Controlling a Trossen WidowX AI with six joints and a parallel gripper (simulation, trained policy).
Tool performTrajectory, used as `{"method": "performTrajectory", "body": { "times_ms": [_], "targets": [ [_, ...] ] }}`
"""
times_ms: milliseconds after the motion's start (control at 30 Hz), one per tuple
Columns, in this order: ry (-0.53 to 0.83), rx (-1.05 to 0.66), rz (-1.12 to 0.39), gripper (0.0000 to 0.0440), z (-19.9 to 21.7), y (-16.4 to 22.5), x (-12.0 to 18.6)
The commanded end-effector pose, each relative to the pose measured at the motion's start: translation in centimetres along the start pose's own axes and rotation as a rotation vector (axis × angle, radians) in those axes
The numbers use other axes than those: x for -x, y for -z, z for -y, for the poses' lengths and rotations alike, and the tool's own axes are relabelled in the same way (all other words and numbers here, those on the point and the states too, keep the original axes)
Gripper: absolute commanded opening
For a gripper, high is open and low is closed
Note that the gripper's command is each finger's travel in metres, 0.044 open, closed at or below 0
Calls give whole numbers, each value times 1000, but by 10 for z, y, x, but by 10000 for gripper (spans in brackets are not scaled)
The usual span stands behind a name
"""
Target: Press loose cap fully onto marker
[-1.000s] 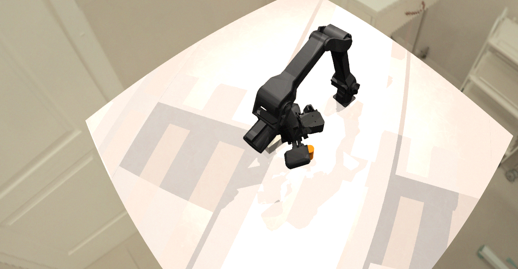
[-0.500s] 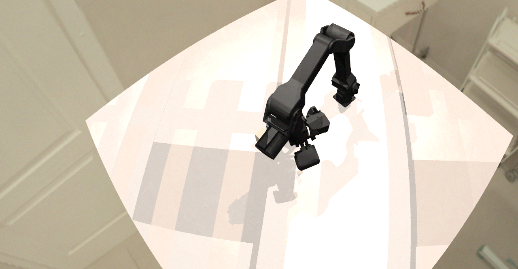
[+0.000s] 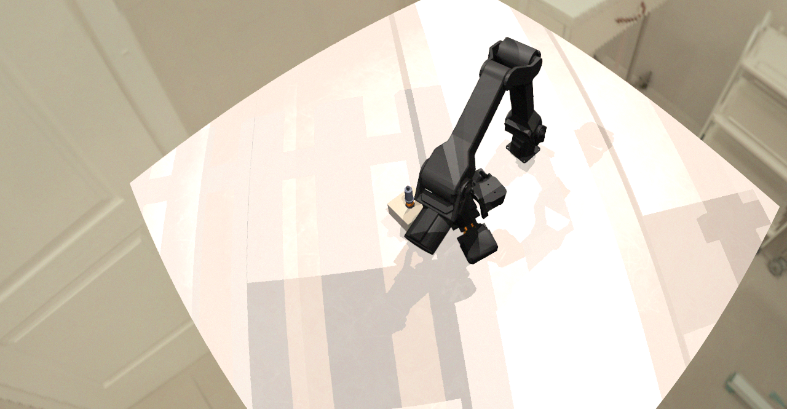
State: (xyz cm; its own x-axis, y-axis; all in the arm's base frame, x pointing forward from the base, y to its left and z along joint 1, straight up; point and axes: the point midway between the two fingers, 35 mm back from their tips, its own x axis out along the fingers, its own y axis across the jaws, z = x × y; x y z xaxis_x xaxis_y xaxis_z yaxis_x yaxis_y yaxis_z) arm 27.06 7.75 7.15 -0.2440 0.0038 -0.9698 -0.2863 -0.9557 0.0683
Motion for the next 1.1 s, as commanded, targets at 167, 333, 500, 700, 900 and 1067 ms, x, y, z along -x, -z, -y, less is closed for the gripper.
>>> {"method": "performTrajectory", "body": {
  "times_ms": [167,333,500,700,900,1067],
  "targets": [
    [-31,61,-40,107,-1,-1,-6],
    [-21,65,-94,80,-3,4,8],
    [-7,67,-139,71,-4,8,25],
    [16,65,-185,63,-8,13,46],
    [38,50,-218,63,-17,19,67],
    [54,30,-236,60,-28,24,84]
  ]
}}
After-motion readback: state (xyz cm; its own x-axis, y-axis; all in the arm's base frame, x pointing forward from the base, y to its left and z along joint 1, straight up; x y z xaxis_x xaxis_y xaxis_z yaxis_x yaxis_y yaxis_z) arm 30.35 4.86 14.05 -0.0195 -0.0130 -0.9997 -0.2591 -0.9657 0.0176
